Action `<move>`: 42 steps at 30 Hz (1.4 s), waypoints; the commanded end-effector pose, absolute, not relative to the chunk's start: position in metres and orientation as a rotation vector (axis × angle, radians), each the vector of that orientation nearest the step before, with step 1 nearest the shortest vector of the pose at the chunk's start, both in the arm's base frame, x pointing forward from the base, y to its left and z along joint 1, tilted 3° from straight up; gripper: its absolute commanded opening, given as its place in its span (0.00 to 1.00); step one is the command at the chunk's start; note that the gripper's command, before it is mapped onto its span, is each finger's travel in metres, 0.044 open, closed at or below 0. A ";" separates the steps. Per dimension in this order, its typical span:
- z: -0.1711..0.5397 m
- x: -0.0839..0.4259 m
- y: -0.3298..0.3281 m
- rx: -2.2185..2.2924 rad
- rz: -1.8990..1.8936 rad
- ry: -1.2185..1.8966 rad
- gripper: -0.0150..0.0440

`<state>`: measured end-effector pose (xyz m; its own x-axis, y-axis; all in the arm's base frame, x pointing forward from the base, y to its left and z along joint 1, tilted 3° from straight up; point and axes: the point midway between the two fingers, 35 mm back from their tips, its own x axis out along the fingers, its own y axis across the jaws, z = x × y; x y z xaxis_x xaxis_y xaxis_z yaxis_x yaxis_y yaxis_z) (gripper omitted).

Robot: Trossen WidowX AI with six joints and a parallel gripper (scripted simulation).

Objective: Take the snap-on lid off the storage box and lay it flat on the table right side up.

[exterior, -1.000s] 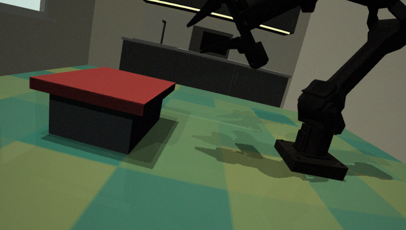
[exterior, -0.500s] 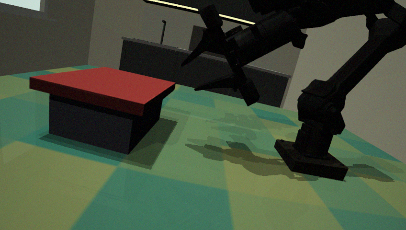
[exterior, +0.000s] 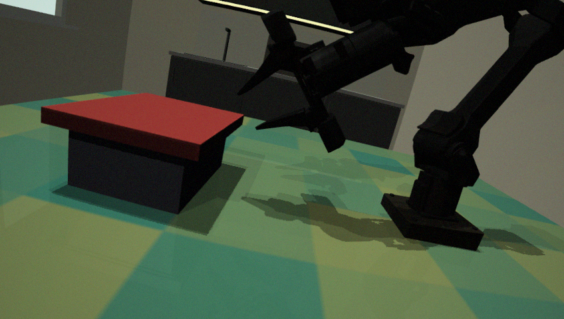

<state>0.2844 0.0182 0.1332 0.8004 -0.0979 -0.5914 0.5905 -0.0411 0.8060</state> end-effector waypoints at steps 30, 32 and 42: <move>0.100 0.325 0.012 1.514 -0.575 0.415 0.65; 0.100 0.325 0.012 1.514 -0.575 0.415 0.61; 0.100 0.325 0.012 1.514 -0.575 0.415 0.43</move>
<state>0.3249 0.0119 0.0999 0.8010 -0.0983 -0.5906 0.5899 -0.0396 0.8065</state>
